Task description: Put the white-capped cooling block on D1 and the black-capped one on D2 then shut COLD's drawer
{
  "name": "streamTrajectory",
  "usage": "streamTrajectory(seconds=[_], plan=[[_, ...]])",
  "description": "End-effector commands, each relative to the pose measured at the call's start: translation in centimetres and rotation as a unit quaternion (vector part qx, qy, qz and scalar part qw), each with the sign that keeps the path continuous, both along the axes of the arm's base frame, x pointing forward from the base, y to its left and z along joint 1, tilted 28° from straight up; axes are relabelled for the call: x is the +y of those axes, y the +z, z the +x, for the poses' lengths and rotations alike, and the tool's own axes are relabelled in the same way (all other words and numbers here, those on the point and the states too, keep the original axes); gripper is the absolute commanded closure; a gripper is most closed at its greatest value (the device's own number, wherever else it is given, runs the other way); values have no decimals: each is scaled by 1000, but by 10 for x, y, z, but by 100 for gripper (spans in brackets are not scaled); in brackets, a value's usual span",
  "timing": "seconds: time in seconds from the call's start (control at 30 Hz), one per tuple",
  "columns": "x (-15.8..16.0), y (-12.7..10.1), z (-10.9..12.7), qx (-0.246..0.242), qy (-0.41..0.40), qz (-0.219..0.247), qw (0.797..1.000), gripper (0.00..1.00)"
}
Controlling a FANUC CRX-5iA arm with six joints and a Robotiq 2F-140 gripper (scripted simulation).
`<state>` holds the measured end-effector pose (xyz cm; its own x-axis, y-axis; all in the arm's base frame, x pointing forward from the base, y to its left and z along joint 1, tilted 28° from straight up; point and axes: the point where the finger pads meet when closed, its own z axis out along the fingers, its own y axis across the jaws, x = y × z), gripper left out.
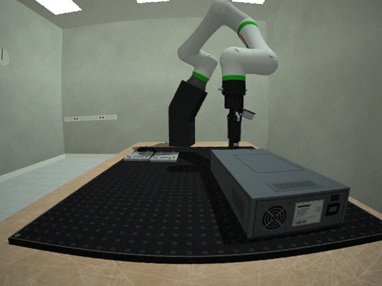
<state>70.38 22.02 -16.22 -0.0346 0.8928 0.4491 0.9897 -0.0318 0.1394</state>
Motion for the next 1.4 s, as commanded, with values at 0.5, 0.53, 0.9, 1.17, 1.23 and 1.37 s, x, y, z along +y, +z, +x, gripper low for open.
streamTrajectory(seconds=[0.5, 0.53, 0.9, 1.17, 1.23, 1.37], plan=[[0, 1, 0, -1, 0, 0, 1000, 66], [0, 1, -1, -1, 0, 0, 1000, 66], [0, 1, -4, -1, 0, 0, 1000, 66], [0, 0, -6, -1, 0, 0, 1000, 66], [0, 0, -7, -1, 0, 0, 1000, 66], [0, 0, -8, -1, 0, 0, 1000, 66]])
